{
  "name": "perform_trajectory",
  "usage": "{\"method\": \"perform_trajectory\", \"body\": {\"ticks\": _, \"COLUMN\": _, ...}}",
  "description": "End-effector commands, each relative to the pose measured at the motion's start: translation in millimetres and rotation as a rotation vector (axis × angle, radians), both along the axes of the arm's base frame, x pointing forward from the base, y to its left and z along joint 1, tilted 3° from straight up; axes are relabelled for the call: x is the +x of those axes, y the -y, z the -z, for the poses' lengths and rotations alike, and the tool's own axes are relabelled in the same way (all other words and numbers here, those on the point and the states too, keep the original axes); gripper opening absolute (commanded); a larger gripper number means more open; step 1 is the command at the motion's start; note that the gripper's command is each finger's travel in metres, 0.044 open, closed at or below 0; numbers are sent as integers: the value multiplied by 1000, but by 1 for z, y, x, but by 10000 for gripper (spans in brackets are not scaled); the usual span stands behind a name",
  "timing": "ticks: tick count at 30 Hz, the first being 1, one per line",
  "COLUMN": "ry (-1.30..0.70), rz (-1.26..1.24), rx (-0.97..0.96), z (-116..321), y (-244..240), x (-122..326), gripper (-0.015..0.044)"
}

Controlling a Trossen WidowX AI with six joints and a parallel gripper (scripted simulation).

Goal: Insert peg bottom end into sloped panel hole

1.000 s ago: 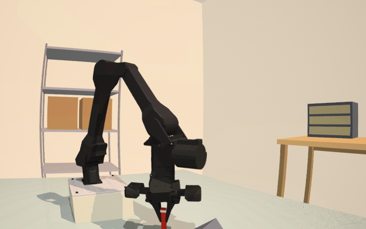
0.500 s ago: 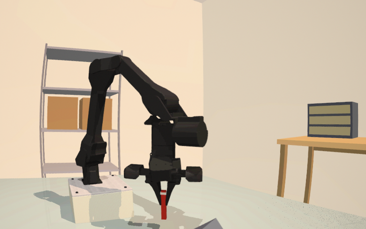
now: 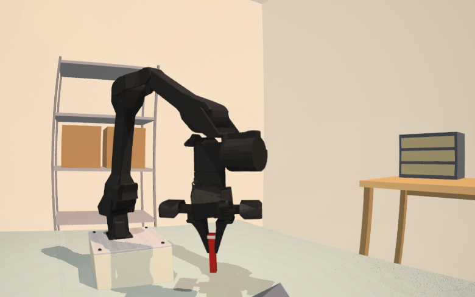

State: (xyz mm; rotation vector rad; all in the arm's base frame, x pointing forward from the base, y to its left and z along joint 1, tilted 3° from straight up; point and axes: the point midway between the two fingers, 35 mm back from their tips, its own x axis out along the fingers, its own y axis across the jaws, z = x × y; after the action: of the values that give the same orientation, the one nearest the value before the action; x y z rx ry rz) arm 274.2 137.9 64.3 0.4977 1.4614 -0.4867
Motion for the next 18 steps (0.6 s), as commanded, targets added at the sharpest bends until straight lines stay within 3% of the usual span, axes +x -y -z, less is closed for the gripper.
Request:
{"method": "perform_trajectory", "body": {"ticks": 1, "ry": 17, "rz": 27, "rx": 24, "z": -2, "y": 3, "x": 4, "gripper": 0}}
{"method": "perform_trajectory", "body": {"ticks": 18, "ry": 98, "rz": 116, "rx": 112, "z": -10, "y": 17, "x": 21, "gripper": 0}}
